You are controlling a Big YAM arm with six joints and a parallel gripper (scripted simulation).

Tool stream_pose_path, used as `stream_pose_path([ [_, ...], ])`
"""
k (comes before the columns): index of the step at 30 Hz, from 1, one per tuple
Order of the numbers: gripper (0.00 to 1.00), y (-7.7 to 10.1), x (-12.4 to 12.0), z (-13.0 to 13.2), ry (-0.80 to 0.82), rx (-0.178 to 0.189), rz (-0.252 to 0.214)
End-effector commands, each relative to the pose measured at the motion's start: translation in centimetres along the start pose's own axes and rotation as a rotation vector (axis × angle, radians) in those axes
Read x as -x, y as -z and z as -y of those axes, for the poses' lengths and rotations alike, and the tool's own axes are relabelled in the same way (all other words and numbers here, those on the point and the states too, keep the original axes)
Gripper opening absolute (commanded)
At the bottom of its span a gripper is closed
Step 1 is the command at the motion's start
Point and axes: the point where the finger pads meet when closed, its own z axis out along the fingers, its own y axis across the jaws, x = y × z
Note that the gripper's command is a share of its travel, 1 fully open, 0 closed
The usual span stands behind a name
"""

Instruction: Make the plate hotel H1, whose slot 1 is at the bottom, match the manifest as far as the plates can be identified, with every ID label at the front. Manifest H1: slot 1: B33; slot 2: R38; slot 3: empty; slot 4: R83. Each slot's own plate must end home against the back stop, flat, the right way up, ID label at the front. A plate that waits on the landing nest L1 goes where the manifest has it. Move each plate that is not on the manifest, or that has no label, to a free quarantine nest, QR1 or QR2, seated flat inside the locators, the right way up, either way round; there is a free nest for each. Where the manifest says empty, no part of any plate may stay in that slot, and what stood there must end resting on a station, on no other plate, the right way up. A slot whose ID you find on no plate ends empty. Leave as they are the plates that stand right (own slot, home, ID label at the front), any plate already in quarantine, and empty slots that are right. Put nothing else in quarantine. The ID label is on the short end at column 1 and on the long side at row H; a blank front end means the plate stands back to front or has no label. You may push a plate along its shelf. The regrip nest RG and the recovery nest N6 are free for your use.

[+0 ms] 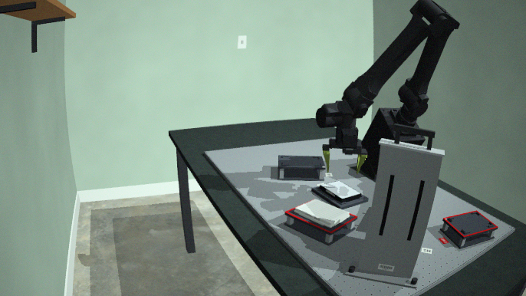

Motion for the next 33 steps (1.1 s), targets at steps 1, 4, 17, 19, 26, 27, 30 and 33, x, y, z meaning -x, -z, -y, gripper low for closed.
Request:
stream_pose_path([
  [1, 1.00, 0.8, 0.4, 0.8, 0.127, -0.019, 0.012],
  [4, 1.00, 0.8, 0.4, 0.7, 0.207, -0.019, 0.011],
  [17, 1.00, 0.8, 0.3, 0.7, 0.500, -0.020, 0.008],
  [19, 1.00, 0.8, 0.3, 0.7, 0.553, -0.020, 0.007],
  [26, 1.00, -0.9, 0.2, -0.1, 0.592, 0.002, 0.003],
  [27, 1.00, -1.1, 0.1, -0.1, 0.591, 0.003, 0.003],
  [30, 1.00, -1.2, 0.1, -0.1, 0.591, 0.003, 0.003],
  [33, 1.00, -1.5, 0.4, 0.3, 0.575, -0.005, 0.004],
])
